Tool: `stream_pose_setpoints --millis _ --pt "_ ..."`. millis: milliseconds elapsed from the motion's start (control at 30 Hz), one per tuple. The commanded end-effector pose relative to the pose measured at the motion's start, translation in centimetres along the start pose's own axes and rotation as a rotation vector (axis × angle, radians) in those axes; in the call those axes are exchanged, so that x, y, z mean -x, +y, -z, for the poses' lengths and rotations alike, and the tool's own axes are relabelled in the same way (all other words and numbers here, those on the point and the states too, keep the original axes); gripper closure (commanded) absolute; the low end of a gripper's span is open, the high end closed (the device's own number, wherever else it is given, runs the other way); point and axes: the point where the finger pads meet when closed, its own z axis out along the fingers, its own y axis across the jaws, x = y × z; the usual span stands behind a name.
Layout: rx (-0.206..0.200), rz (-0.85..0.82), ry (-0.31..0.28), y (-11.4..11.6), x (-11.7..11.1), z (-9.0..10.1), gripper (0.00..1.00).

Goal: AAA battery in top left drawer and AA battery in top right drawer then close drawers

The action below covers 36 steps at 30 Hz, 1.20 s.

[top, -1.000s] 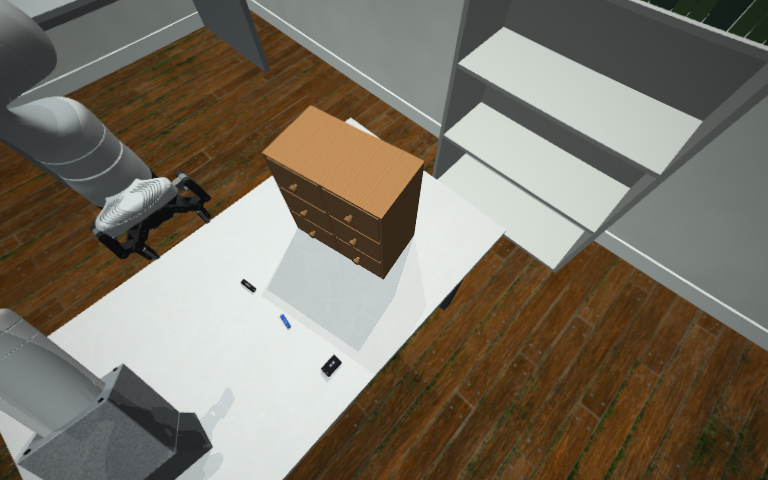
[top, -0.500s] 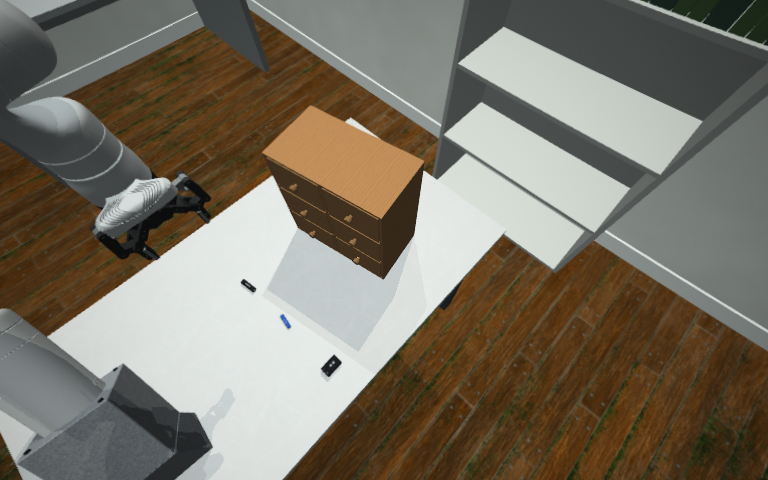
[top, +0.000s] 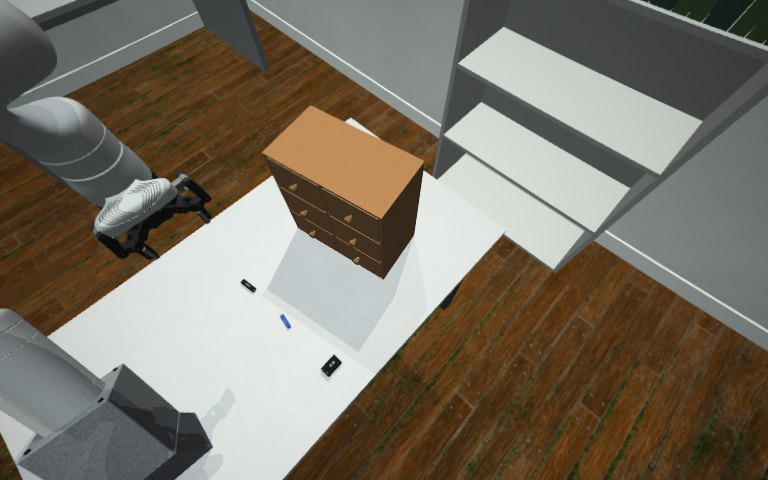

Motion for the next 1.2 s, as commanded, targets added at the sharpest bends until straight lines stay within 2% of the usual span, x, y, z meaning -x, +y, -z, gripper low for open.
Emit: stream_pose_setpoints --millis 0,400,800,867,1167 --pt "0.000 -0.014 0.001 -0.1 0.0 0.0 0.00" --pt "0.000 -0.191 -0.003 -0.5 0.1 -0.3 0.00" --pt "0.002 -0.603 -0.007 -1.7 0.3 -0.8 0.00" --pt "0.002 -0.603 -0.007 -1.7 0.3 -0.8 0.00" --pt "0.001 -0.948 -0.007 -2.7 0.5 -1.3 0.00"
